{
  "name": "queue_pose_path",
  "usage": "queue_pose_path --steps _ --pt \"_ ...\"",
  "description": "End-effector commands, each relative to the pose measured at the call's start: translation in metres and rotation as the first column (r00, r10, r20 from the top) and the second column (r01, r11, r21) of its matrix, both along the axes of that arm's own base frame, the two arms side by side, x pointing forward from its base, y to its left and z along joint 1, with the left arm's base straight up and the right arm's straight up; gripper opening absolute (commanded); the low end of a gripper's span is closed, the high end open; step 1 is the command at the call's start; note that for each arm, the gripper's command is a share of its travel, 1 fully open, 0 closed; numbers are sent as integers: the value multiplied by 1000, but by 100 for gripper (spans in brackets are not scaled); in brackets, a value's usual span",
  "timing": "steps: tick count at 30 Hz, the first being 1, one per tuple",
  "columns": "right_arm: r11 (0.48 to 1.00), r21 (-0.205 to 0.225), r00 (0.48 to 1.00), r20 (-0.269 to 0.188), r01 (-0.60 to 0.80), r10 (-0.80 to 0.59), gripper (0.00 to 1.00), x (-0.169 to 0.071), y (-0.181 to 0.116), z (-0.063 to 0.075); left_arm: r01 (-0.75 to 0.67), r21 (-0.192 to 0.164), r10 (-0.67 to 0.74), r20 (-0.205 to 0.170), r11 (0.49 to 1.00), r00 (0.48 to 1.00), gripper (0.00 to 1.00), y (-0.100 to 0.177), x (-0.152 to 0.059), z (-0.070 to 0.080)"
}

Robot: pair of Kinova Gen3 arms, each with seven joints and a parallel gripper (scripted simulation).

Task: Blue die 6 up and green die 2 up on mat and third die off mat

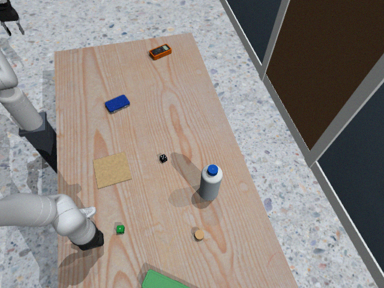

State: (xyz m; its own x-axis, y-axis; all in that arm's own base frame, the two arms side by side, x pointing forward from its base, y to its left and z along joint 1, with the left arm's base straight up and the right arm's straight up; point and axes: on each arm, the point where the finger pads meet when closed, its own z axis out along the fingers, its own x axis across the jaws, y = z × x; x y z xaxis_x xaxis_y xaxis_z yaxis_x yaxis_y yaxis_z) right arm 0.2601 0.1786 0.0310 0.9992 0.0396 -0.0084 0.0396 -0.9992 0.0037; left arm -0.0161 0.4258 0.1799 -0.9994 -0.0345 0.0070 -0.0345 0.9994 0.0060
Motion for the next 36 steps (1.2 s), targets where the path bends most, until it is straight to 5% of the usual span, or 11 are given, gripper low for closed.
queue_pose_path --steps 1,13,23,36 --pt "1000 4 1000 8 -3 3 49 3 2 14 2 -6 -2 7 1000 1000 100 -1 2 0" --pt "1000 4 1000 8 -3 3 49 3 2 68 2 -6 -2 7 1000 1000 100 -1 2 0" --pt "1000 4 1000 8 -3 3 49 3 2 87 2 -6 -2 7 1000 1000 100 -1 2 0" --pt "1000 4 1000 8 -3 3 49 3 2 89 2 -6 -2 7 1000 1000 100 -1 2 0"
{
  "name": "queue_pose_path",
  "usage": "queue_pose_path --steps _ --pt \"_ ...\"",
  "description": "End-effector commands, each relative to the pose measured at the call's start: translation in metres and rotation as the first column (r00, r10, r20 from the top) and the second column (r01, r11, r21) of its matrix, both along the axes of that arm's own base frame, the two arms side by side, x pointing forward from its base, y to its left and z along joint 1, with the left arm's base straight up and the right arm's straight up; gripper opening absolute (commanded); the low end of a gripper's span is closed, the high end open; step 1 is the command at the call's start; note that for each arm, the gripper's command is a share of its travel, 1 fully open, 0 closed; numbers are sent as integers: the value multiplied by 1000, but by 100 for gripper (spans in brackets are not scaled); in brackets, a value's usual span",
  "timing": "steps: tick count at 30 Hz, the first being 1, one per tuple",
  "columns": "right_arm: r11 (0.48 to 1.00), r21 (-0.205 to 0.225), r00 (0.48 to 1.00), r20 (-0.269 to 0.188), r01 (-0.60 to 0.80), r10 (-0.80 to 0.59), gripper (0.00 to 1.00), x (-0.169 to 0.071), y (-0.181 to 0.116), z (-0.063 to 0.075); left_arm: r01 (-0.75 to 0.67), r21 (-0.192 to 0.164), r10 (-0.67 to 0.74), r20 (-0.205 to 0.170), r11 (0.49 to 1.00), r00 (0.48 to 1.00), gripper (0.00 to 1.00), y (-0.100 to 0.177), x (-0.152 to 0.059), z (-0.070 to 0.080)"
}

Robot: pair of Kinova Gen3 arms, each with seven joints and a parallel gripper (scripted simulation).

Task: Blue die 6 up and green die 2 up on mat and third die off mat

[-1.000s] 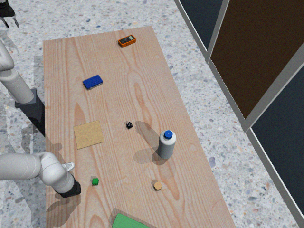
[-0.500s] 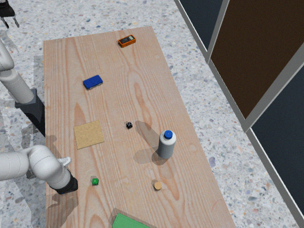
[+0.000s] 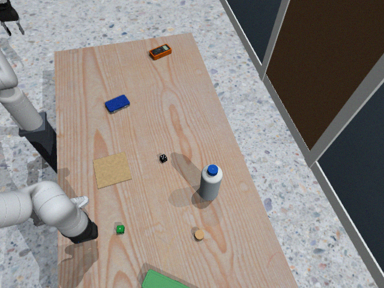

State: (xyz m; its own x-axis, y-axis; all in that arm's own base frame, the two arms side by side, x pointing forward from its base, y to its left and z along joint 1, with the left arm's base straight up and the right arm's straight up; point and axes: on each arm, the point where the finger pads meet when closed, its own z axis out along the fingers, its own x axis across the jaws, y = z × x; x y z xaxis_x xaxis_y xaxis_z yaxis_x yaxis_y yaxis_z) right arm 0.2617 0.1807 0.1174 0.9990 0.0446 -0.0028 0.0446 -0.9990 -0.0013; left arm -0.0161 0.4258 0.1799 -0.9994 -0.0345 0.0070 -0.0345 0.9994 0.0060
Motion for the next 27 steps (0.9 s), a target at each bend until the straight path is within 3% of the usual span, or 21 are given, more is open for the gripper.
queue_pose_path --steps 1,13,27 --pt "1000 -1 1000 3 2 -2 49 1 0 2 2 -6 -2 7 1000 1000 100 -1 2 0" --pt "998 -1 998 2 59 -59 49 17 21 4 2 -6 -2 7 1000 1000 100 -1 2 0" --pt "945 -1 945 1 326 -326 49 78 136 12 2 -6 -2 7 1000 1000 100 -1 2 0"
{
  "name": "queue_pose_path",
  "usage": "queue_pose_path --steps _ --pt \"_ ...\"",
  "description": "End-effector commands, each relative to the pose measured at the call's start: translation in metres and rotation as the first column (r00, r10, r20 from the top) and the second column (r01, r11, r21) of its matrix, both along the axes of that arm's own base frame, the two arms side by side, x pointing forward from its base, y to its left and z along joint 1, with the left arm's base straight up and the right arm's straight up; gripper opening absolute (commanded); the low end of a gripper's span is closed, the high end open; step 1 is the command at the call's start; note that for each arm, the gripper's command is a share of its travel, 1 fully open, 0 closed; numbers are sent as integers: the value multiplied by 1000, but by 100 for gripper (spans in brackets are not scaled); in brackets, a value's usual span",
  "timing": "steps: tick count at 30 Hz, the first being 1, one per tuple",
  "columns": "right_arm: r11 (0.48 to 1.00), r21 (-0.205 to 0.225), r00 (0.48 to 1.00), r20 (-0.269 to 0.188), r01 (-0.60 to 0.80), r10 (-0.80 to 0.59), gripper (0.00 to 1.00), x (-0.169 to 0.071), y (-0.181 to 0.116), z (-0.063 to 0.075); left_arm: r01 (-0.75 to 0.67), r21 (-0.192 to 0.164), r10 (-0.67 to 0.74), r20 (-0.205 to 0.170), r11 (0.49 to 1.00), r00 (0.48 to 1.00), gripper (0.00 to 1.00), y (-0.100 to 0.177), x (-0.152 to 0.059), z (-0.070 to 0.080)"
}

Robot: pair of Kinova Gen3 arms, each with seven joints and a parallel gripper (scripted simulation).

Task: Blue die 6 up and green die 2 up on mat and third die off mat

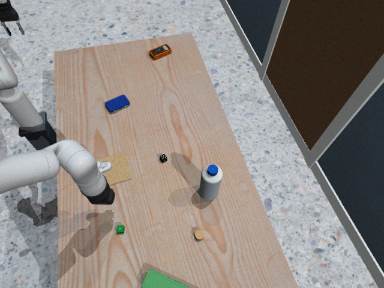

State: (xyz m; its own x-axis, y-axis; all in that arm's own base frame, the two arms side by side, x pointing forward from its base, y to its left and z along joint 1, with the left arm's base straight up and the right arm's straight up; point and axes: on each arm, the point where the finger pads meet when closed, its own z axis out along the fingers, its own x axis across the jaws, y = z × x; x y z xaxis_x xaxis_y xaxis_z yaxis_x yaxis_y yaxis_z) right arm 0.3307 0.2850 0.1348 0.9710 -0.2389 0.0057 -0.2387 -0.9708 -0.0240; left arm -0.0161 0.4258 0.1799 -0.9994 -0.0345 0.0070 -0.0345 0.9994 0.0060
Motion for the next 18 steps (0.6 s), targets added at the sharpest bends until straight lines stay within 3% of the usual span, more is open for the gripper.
queue_pose_path --steps 1,3,10,18 --pt "998 -22 999 -13 51 -51 49 9 34 -6 2 -6 -2 7 1000 1000 100 -1 2 0" --pt "998 -22 999 -13 51 -51 49 9 34 -6 2 -6 -2 7 1000 1000 100 -1 2 0" --pt "981 -22 981 -13 192 -193 49 25 105 -6 2 -6 -2 7 1000 1000 100 -1 2 0" --pt "951 -22 951 -12 309 -309 49 25 171 -8 2 -6 -2 7 1000 1000 100 -1 2 0"
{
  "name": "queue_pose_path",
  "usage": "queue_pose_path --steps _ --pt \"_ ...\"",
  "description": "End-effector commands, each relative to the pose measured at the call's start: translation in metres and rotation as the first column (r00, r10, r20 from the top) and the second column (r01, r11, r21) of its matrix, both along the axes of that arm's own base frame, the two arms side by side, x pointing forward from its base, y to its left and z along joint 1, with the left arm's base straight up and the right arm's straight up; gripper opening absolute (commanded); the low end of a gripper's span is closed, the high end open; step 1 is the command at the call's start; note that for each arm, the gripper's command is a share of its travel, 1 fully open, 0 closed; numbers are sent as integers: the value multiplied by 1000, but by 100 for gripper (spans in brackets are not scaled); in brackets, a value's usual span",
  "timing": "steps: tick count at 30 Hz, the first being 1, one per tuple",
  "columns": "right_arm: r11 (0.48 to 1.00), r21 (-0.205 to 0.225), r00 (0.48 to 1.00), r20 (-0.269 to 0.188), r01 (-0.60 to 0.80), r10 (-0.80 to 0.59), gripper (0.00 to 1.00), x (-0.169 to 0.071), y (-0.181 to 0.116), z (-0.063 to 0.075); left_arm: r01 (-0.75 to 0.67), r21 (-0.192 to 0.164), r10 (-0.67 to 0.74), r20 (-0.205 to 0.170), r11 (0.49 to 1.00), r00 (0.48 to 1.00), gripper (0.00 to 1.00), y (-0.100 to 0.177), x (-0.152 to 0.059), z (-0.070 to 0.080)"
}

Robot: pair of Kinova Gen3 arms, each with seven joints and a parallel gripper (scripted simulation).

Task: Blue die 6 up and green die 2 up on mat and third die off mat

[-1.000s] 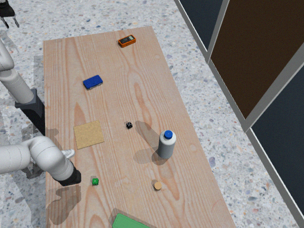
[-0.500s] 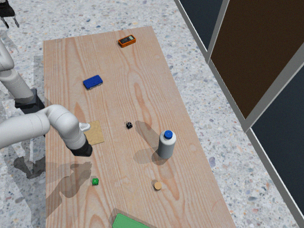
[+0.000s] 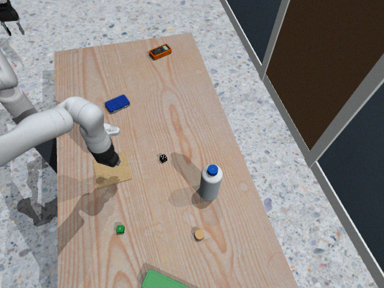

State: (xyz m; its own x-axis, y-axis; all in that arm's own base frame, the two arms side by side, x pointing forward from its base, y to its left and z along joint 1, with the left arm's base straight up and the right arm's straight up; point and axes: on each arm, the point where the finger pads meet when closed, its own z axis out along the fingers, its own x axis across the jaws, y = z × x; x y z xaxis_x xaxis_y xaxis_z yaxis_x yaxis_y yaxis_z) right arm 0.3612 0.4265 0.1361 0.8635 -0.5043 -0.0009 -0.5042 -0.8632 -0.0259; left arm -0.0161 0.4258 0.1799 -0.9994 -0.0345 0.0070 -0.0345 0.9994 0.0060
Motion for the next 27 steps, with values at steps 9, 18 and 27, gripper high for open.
queue_pose_path --steps 9,18,27 --pt "996 -23 997 -12 81 -82 49 -11 61 -12 2 -6 -2 7 1000 1000 100 -1 2 0" --pt "996 -23 996 -12 89 -89 49 -12 66 -12 2 -6 -2 7 1000 1000 100 -1 2 0" --pt "996 -23 996 -12 89 -89 49 -12 66 -12 2 -6 -2 7 1000 1000 100 -1 2 0"
